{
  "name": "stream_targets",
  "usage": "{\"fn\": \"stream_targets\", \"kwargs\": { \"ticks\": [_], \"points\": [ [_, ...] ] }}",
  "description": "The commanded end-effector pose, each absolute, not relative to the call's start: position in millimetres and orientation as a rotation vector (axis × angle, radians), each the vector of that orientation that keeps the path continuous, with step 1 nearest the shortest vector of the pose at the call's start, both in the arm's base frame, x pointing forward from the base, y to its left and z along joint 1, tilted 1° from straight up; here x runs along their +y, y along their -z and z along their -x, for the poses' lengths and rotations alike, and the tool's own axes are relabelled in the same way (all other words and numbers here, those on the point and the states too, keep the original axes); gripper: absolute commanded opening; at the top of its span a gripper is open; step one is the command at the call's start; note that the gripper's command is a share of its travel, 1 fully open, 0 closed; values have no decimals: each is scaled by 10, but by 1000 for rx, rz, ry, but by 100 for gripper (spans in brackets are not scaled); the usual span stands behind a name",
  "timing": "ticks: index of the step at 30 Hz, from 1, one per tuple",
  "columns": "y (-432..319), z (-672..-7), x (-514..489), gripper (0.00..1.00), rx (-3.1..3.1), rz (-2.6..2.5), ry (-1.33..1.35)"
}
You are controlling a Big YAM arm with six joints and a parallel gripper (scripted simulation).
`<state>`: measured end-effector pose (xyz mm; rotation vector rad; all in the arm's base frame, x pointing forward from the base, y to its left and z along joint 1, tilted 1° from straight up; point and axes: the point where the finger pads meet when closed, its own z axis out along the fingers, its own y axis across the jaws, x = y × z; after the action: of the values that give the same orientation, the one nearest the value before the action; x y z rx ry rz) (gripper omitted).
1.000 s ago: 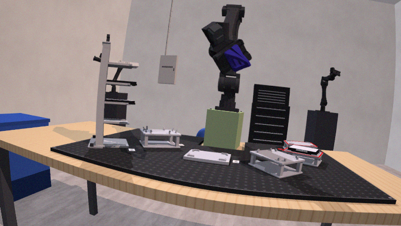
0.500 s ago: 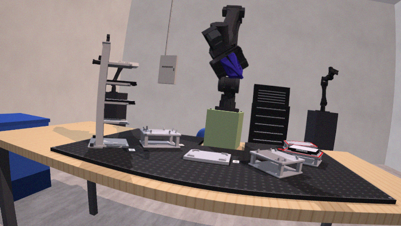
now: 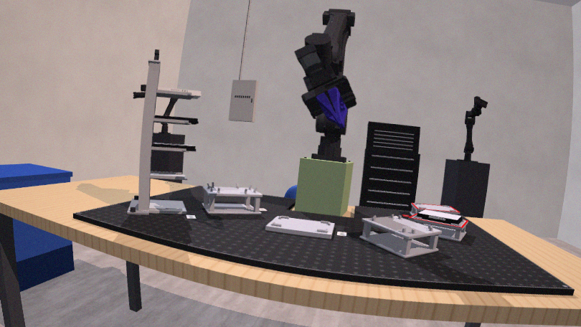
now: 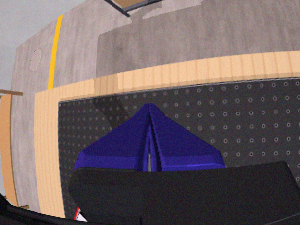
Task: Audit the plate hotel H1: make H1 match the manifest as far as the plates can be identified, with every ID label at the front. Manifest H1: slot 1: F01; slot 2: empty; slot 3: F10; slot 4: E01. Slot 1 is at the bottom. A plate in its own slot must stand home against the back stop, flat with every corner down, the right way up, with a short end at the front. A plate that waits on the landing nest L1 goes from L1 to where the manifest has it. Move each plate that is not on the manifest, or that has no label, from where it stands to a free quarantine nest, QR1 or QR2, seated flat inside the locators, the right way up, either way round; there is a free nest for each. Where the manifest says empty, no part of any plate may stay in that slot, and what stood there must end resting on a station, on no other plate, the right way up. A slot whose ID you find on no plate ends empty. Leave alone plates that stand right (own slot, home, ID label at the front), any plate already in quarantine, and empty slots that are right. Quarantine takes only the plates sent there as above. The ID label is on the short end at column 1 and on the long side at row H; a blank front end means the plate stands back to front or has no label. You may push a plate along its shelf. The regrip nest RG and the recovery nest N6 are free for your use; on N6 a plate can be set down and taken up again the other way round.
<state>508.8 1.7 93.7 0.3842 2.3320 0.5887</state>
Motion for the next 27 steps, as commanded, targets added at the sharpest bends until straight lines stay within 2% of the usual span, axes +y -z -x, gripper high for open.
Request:
{"fn": "stream_targets", "kwargs": {
  "ticks": [1, 2, 3, 5, 7, 8, 13, 17, 19, 23, 24, 27],
  "points": [
    [-1164, -5129, -18, 0, 2331, -332, -536],
    [-1270, -5207, -11, 0, 2327, -317, -522],
    [-993, -4960, -45, 0, 2375, -351, -522],
    [-958, -4904, -63, 0, 2400, -354, -504],
    [-1179, -5072, -28, 0, 2397, -318, -474],
    [-910, -4820, -64, 0, 2446, -351, -474],
    [-1116, -4958, -53, 0, 2467, -318, -423],
    [-811, -4609, -133, 0, 2541, -356, -404],
    [-1029, -4781, -95, 0, 2539, -314, -372],
    [-740, -4423, -181, 0, 2612, -353, -352],
    [-954, -4615, -164, 0, 2590, -320, -334],
    [-955, -4597, -134, 0, 2612, -306, -321]
  ]
}}
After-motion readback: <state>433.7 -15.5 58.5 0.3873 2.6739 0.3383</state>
